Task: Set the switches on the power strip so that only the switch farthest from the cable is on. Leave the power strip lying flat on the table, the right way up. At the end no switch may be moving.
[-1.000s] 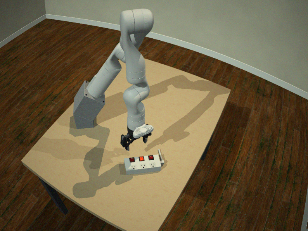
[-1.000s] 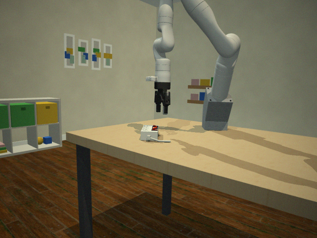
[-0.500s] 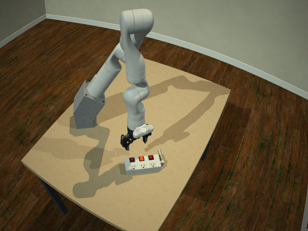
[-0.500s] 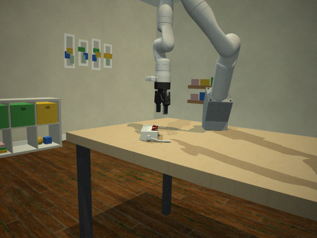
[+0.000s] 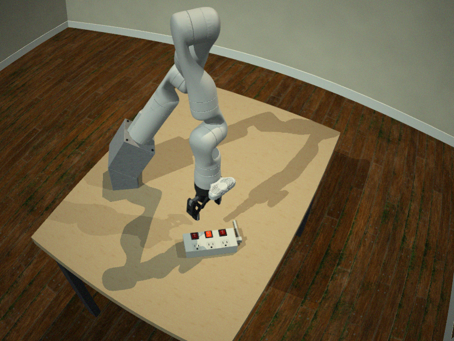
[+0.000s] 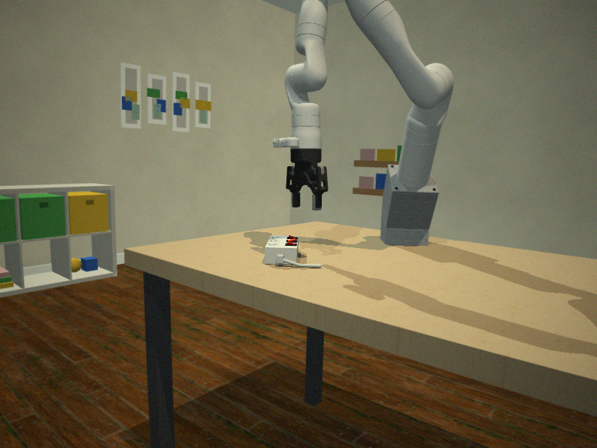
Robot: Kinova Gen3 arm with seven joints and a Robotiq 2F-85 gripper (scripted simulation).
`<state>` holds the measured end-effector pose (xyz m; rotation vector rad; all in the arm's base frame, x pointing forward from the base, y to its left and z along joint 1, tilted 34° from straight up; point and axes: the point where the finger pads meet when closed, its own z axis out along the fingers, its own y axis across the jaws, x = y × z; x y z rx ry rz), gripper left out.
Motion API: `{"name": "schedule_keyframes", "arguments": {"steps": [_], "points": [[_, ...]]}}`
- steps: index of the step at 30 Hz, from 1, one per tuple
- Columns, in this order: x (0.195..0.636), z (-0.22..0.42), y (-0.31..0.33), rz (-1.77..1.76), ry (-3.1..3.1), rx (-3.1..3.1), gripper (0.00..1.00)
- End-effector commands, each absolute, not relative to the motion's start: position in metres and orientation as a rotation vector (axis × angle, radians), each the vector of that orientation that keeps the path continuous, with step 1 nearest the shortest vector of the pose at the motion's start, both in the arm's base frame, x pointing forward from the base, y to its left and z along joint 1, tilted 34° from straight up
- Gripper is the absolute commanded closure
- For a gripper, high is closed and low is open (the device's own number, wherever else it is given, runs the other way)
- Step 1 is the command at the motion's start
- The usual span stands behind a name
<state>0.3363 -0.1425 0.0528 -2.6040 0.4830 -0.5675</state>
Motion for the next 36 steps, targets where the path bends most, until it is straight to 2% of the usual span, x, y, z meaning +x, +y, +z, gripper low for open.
{"name": "schedule_keyframes", "arguments": {"steps": [1,10,36], "points": [[0.336,0.064,-0.156,-0.601,0.451,-2.611,0.0],[0.335,0.1,-0.173,-0.685,0.124,-2.71,0.0],[0.334,0.101,-0.173,-0.685,0.123,-2.71,0.0]]}}
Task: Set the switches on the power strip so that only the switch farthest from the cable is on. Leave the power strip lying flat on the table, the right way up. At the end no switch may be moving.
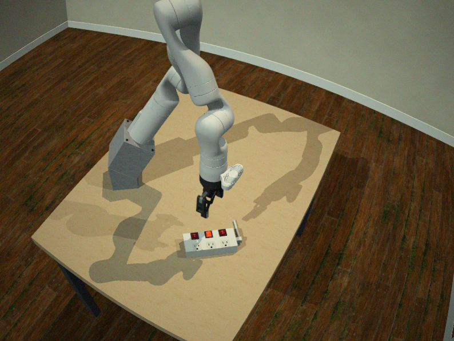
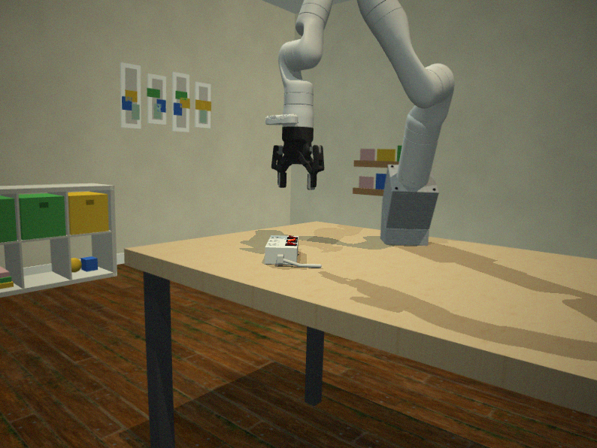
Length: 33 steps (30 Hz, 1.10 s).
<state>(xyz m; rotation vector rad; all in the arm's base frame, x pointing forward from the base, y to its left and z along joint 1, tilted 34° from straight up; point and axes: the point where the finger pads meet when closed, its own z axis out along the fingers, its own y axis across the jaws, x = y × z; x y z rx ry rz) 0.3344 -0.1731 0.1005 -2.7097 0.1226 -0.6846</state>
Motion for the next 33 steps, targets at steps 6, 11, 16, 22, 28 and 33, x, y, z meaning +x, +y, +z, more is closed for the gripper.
{"name": "schedule_keyframes", "arguments": {"steps": [6,11,16,22,28,33], "points": [[0.335,0.1,-0.171,-0.666,0.189,-2.69,0.0],[0.336,0.098,-0.165,-0.624,0.329,-2.642,0.0],[0.337,0.095,-0.159,-0.569,0.501,-2.576,0.0],[0.34,0.091,-0.15,-0.473,0.778,-2.451,0.0],[0.345,0.085,-0.142,-0.326,1.167,-2.229,0.0],[0.348,0.08,-0.139,-0.218,1.433,-2.039,0.0]]}}
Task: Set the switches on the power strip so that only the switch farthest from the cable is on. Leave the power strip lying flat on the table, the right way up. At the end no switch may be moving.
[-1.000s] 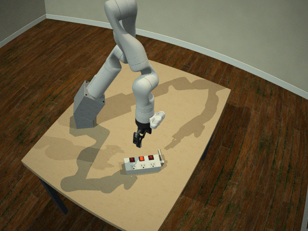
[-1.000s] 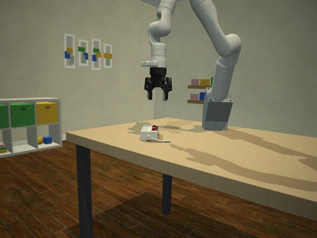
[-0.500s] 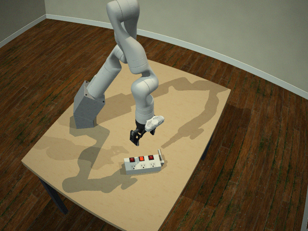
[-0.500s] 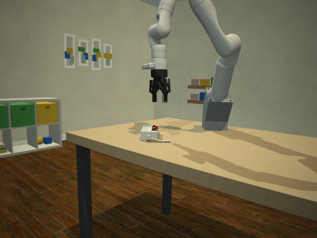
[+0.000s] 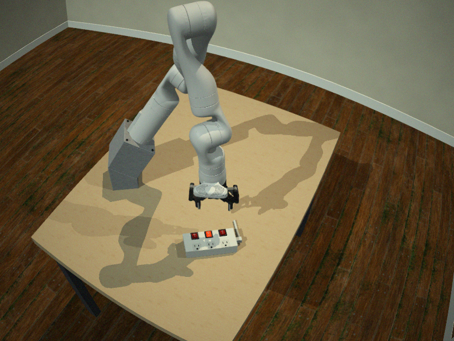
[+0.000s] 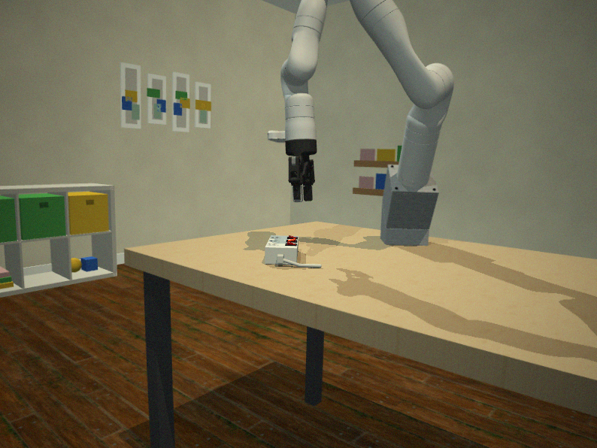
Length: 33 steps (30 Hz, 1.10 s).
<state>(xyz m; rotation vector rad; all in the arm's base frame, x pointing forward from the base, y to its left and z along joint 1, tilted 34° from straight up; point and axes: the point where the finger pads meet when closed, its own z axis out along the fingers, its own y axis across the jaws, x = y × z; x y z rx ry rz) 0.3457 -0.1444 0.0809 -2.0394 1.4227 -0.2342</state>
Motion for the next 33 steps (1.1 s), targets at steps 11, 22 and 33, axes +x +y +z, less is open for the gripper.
{"name": "schedule_keyframes", "arguments": {"steps": [11,22,33], "points": [[0.355,0.063,-0.143,0.024,2.005,-1.478,0.0],[0.357,0.049,-0.154,0.156,2.314,-1.023,0.0],[0.356,0.041,-0.162,0.212,2.445,-0.762,0.0]]}}
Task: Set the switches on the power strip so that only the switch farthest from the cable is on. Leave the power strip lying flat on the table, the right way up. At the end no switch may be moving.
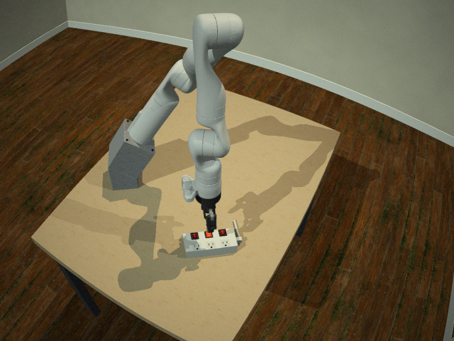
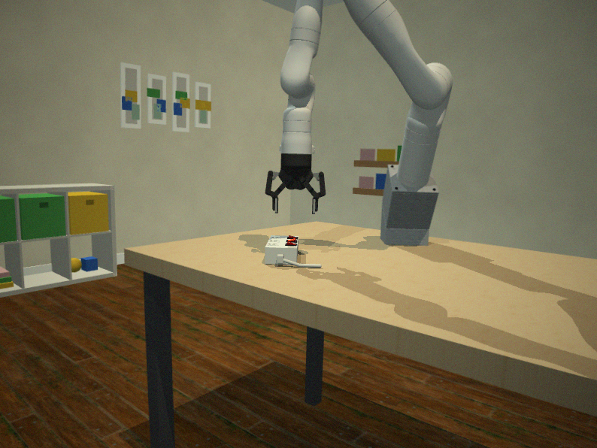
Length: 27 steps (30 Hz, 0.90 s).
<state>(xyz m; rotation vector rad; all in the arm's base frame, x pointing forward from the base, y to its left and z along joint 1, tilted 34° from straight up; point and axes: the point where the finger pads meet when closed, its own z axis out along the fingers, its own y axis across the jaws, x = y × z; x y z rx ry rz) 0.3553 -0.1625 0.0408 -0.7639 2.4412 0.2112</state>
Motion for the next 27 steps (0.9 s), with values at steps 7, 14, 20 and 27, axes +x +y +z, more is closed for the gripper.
{"name": "schedule_keyframes", "arguments": {"steps": [7,14,20,27], "points": [[0.356,0.0403,-0.1621,0.215,2.452,-0.746,0.0],[0.356,0.0403,-0.1621,0.215,2.452,-0.746,1.0],[0.356,0.0403,-0.1621,0.215,2.452,-0.746,1.0],[0.356,0.0403,-0.1621,0.215,2.452,-0.746,1.0]]}}
